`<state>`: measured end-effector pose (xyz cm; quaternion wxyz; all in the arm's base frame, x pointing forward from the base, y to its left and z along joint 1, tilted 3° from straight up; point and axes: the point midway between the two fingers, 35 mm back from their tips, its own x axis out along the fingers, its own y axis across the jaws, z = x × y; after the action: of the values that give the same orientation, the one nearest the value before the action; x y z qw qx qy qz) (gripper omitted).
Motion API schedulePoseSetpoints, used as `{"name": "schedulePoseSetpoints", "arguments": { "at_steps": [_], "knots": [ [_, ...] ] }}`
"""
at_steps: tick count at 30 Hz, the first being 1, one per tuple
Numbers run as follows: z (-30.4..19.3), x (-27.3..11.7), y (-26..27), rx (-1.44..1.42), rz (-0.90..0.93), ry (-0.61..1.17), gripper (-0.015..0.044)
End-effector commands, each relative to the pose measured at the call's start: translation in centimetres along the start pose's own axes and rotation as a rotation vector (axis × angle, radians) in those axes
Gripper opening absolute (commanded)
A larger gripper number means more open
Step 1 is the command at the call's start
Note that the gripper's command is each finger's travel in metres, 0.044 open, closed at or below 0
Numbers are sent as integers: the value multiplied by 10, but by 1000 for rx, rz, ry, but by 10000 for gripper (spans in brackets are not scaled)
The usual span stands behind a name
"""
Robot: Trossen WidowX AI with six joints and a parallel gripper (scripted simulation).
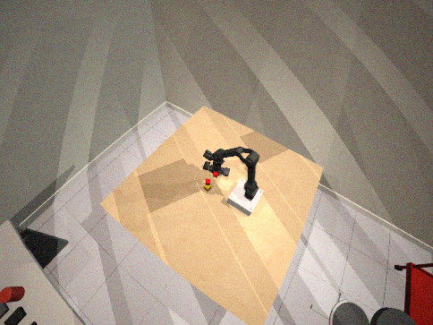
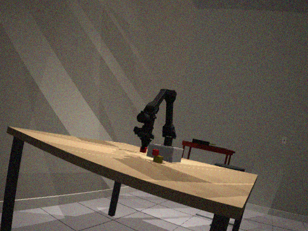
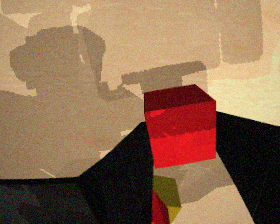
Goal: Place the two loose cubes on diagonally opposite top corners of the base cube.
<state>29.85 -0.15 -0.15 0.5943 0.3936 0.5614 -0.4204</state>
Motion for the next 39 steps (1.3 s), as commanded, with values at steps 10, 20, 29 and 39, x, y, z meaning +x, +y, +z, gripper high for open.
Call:
{"name": "schedulePoseSetpoints", "arguments": {
  "at_steps": [10,20,29,39],
  "knots": [
    [0,-42,1,3,4,-3,105],
    [-1,-73,-4,3,4,-2,105],
    [-21,-72,4,-49,9,3,105],
    [-52,-70,13,-132,14,11,105]
  ]
}}
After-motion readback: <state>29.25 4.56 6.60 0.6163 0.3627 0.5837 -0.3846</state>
